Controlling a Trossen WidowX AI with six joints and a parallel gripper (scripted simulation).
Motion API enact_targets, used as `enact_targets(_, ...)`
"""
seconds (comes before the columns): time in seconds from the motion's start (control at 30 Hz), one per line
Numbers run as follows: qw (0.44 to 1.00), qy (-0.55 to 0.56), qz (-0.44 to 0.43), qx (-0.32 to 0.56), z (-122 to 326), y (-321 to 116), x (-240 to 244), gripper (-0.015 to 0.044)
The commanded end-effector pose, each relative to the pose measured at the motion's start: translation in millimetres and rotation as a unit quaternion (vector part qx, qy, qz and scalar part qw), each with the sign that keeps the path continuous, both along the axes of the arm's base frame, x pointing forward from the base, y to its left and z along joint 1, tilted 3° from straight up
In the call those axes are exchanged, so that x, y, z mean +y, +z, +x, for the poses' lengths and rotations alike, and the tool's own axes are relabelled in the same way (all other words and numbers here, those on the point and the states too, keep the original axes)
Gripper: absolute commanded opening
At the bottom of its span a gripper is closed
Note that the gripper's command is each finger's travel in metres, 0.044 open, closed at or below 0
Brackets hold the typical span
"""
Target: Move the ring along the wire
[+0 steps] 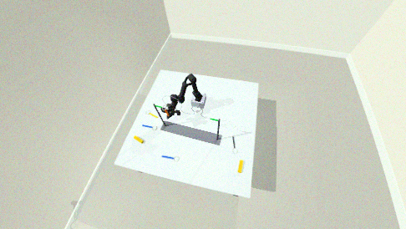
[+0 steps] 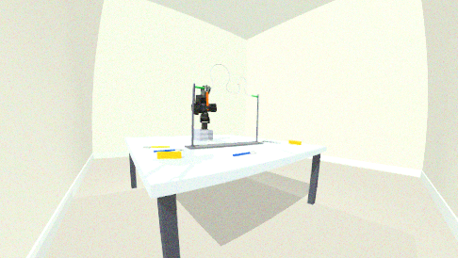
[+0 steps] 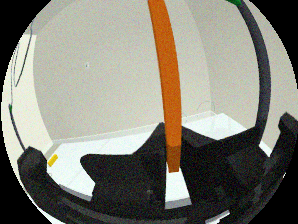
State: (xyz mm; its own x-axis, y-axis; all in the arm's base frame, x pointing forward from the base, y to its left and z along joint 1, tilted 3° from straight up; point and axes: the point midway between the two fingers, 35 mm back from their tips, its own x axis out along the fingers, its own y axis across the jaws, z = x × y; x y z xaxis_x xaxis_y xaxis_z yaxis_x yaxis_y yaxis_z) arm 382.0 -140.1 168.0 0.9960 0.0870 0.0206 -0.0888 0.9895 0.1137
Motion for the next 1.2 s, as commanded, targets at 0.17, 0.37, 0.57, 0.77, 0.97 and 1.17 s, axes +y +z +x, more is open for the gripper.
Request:
enact_targets(0.17, 0.998, 0.0, 0.056, 0.006, -3, 1, 23, -0.015)
enact_targets(0.37, 0.995, 0.002, 0.104, 0.01, -4, 6, 39, -0.015)
enact_targets(0.57, 0.986, 0.003, 0.168, 0.014, -6, 14, 60, -0.015)
enact_targets(0.77, 0.972, 0.006, 0.233, 0.021, -8, 25, 79, -0.015)
enact_targets(0.97, 0.959, 0.02, 0.277, 0.052, -16, 36, 91, -0.015)
enact_targets(1.17, 0.939, 0.04, 0.329, 0.092, -28, 50, 104, -0.015)
